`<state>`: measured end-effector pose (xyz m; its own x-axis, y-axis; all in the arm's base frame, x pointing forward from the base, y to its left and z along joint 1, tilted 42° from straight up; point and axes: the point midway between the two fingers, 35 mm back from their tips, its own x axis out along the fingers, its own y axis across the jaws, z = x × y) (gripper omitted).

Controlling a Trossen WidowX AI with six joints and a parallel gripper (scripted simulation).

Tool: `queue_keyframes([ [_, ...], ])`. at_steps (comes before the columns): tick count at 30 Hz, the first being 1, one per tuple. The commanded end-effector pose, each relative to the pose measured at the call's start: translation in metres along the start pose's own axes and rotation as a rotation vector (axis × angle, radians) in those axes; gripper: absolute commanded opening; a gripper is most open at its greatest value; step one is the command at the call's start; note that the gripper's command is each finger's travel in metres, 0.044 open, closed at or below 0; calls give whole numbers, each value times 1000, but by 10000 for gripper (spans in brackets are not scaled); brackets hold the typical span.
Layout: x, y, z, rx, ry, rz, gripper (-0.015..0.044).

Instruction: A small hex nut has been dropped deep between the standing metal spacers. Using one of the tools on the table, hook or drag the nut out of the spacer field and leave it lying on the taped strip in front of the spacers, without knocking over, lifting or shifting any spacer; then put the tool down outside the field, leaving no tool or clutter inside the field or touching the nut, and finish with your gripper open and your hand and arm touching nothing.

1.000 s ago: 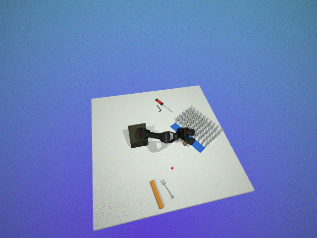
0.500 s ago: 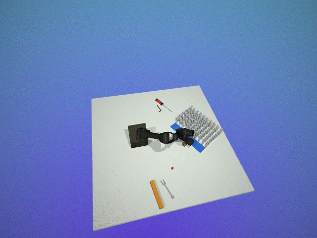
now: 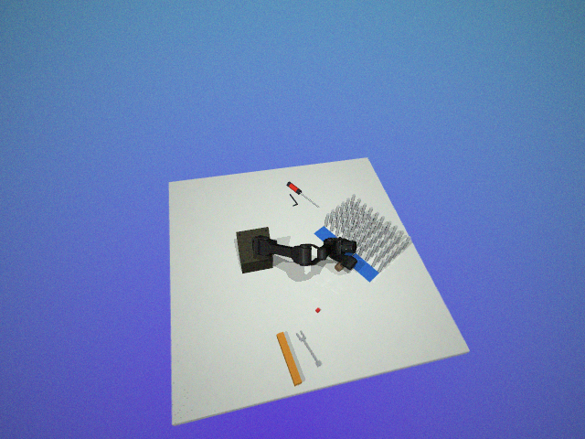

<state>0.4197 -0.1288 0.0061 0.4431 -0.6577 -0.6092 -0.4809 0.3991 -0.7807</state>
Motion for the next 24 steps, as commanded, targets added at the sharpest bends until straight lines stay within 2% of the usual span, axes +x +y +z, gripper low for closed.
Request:
queue_keyframes([
  [1, -2, -1, -3, -3, 0, -2, 0],
  [24, -5, -1, -18, -4, 1, -2, 0],
])
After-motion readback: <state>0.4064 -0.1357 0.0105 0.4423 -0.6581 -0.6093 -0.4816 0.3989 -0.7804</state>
